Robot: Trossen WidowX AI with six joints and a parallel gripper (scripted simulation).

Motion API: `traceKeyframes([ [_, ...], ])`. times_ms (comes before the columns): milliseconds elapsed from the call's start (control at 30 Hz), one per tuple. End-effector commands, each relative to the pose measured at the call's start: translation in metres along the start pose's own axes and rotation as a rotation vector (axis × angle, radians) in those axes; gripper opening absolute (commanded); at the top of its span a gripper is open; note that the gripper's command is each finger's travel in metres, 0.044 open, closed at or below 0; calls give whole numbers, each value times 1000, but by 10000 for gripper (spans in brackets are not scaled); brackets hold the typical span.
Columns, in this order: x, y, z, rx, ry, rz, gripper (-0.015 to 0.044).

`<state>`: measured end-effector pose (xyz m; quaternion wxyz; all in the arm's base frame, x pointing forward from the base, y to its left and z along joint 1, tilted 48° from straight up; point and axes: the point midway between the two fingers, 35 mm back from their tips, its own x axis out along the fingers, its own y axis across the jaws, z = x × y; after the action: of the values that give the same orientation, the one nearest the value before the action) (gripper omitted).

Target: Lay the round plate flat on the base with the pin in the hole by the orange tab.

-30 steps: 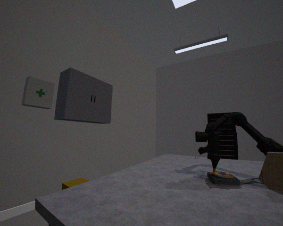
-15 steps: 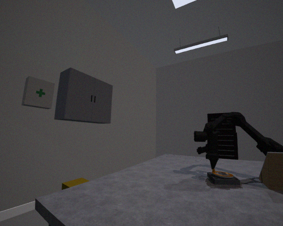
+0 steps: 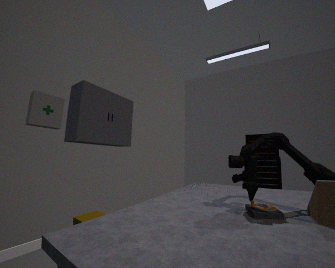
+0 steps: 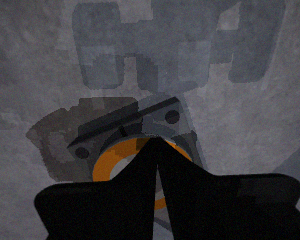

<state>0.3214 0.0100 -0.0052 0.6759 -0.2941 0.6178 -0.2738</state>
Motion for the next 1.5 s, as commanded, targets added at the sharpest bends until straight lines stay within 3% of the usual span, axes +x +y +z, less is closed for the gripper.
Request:
traceKeyframes([
  [0,2,7,-1,-3,11,2,0],
  [767,4,21,-1,-3,11,3,0],
  [1100,-42,19,-1,-4,11,5,0],
  [1467,-35,22,0,-15,7,-1,0],
])
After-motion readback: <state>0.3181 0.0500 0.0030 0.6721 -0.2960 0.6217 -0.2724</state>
